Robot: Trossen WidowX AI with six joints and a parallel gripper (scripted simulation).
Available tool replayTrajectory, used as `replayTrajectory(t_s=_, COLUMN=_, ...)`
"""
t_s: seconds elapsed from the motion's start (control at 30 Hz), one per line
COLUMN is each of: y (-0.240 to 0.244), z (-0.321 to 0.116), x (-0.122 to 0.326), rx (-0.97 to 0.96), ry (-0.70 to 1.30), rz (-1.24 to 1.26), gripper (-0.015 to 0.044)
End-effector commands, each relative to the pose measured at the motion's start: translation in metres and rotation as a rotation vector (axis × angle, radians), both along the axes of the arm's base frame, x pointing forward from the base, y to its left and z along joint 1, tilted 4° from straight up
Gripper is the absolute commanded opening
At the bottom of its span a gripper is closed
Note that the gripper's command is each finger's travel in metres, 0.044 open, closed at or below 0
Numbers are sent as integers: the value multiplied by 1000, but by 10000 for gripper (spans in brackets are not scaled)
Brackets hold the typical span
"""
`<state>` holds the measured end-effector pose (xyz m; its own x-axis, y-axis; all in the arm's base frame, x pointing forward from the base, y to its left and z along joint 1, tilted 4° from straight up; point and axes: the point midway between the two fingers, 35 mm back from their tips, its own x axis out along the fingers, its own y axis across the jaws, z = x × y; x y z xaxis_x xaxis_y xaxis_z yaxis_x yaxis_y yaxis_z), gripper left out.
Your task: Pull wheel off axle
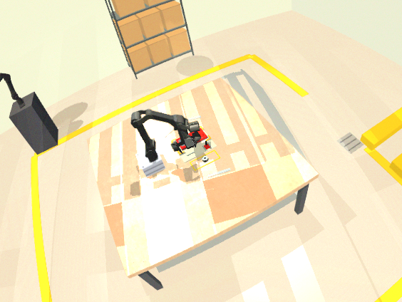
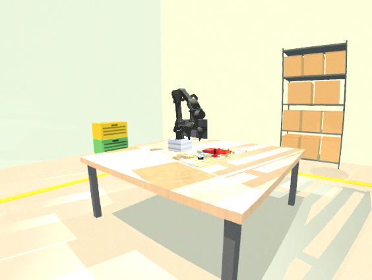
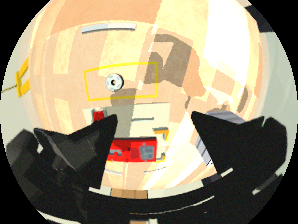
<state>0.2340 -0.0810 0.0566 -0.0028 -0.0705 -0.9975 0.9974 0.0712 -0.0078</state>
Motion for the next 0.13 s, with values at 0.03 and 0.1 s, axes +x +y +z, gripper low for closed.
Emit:
replayTrajectory(t_s=0.03, y=0, z=-1, x=-2, rx=0, ry=6, rz=-6, gripper=440)
replayTrajectory(t_s=0.1, y=0, z=-1, x=-2, rx=0, ry=6, rz=-6, gripper=440)
